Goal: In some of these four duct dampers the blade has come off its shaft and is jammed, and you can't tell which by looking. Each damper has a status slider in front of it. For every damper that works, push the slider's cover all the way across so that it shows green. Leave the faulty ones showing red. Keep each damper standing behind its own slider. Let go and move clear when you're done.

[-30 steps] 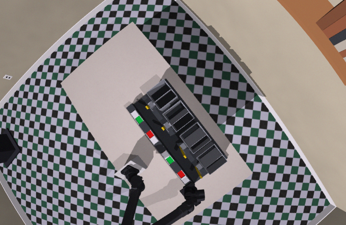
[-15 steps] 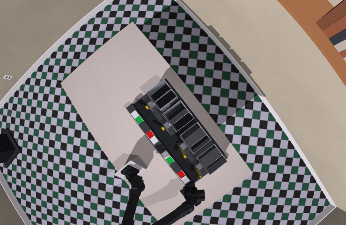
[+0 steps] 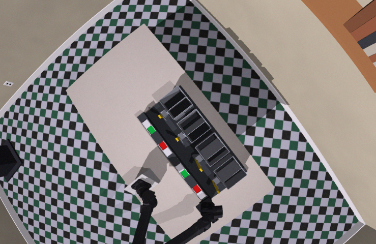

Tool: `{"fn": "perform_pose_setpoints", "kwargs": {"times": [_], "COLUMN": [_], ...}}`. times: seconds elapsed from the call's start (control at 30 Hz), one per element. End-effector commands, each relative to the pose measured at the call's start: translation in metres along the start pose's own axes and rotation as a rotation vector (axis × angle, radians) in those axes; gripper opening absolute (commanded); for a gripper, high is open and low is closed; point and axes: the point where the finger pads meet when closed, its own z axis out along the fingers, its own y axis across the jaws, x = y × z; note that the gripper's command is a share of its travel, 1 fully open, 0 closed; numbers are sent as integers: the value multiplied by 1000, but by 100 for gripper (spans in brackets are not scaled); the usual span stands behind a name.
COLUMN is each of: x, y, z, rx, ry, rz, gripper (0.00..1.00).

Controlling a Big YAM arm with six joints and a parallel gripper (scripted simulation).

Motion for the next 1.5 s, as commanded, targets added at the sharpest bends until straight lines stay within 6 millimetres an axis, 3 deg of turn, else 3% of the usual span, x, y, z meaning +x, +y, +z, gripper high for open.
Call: {"fn": "perform_pose_setpoints", "kwargs": {"times": [0.0,0.57,1.47], "x": [1,1,-1], "y": [0,0,3], "z": [9,18,16], "rx": [7,7,-4], "ry": [3,3,-2], "rz": [-8,-8,-5], "gripper": [0,0,0]}}
